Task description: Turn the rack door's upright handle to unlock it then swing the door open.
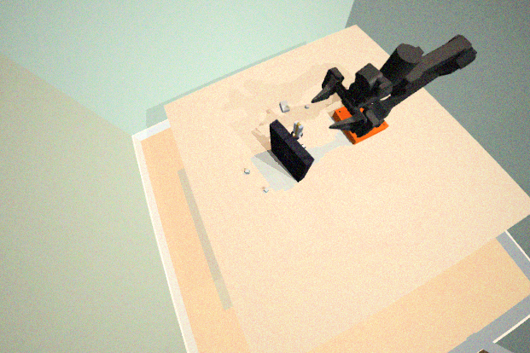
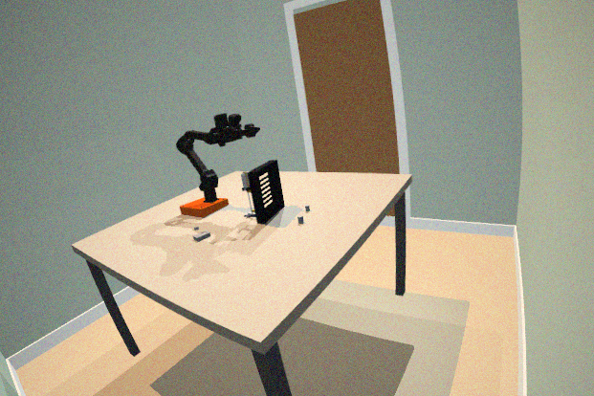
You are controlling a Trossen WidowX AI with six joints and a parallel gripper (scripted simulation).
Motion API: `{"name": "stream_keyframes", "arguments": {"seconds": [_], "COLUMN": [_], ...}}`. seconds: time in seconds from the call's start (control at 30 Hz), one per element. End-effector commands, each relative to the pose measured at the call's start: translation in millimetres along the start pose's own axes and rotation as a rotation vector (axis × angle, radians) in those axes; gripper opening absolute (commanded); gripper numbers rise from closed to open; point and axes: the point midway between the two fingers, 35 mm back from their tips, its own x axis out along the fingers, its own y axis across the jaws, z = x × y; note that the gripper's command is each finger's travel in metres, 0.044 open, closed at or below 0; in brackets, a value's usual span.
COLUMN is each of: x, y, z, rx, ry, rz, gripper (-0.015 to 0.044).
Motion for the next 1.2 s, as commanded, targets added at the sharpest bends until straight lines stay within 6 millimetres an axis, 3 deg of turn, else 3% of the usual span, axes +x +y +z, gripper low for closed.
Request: {"name": "stream_keyframes", "arguments": {"seconds": [0.0, 0.13, 0.63, 1.17], "x": [0, 10, 38, 48], "y": [0, -4, -24, -46], "z": [0, -6, -36, -68], "rx": [-0.001, -0.025, -0.110, -0.158], "ry": [0.004, 0.077, 0.412, 0.767], "rz": [0.000, -0.009, -0.025, -0.002], "gripper": [0.0374, 0.0287, 0.0287, 0.0287]}}
